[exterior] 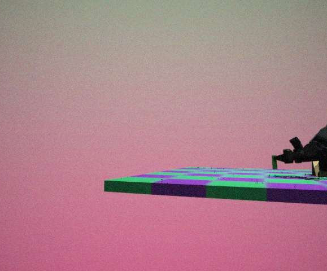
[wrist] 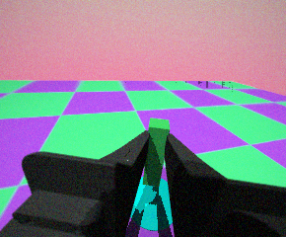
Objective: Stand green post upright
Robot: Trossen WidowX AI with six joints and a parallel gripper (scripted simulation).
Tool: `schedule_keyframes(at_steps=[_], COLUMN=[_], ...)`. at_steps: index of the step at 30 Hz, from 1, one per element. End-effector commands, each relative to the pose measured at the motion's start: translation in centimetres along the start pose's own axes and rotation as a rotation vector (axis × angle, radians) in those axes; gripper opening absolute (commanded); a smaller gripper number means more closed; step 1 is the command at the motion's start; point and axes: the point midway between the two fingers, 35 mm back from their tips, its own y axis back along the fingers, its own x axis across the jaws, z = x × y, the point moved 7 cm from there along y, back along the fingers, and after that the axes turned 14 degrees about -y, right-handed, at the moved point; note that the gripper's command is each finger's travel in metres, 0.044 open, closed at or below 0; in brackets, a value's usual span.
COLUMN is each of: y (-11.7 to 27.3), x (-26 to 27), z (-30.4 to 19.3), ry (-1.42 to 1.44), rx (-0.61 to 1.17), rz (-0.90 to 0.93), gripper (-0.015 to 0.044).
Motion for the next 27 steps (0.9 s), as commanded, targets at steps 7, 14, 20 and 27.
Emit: schedule_keyframes(at_steps=[7, 14, 20, 27], y=[-0.1, -0.2, -0.2, -0.2], x=[-0.9, -1.2, -1.2, -1.2], z=[-1.8, -2.9, -2.9, -2.9], ry=[0.005, 0.004, 0.004, 0.004], rx=[-0.005, 0.001, 0.001, 0.001], rz=[0.004, 0.002, 0.002, 0.002], gripper=[0.0023, 0.0023, 0.0023, 0.0127])
